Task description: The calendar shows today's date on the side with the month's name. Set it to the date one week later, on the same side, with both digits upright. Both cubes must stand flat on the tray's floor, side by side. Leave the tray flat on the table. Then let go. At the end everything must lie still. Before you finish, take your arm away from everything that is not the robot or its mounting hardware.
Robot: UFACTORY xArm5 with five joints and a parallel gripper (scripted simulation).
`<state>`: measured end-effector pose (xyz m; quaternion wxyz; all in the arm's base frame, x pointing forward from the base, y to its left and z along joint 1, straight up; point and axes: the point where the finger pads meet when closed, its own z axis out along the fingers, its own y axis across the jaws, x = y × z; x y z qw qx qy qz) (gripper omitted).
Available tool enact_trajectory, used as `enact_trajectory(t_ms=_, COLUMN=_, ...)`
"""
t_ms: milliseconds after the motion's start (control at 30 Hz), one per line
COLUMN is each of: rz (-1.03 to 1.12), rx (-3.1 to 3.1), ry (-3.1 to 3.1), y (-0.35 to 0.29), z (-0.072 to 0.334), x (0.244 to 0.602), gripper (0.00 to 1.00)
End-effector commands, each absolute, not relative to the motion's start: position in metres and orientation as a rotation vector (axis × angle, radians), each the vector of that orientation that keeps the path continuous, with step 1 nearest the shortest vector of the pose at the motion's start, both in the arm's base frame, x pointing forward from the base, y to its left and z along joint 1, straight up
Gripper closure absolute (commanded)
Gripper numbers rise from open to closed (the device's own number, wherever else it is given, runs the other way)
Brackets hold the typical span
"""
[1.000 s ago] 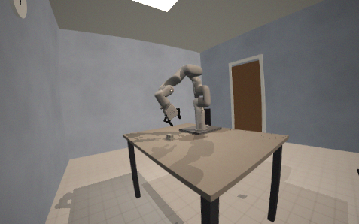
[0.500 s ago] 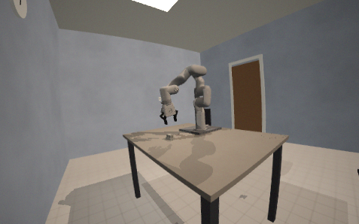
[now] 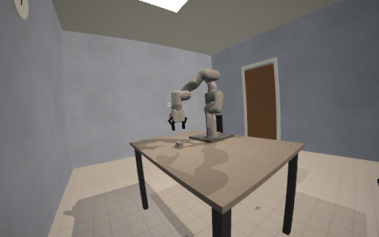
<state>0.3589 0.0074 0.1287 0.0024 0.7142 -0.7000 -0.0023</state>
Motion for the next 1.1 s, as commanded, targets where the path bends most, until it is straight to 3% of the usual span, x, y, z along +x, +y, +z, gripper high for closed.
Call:
enact_trajectory(t_ms=0, rz=-0.002, rx=2.243, ry=-2.198, y=0.007, z=0.130, x=0.360, gripper=0.00)
enact_trajectory(t_ms=400, rz=-0.002, rx=2.167, ry=-2.273, y=0.005, z=0.130, x=0.358, gripper=0.00)
enact_trajectory(t_ms=1067, rz=-0.001, rx=1.345, ry=-2.838, y=-0.015, z=0.126, x=0.339, gripper=0.00)
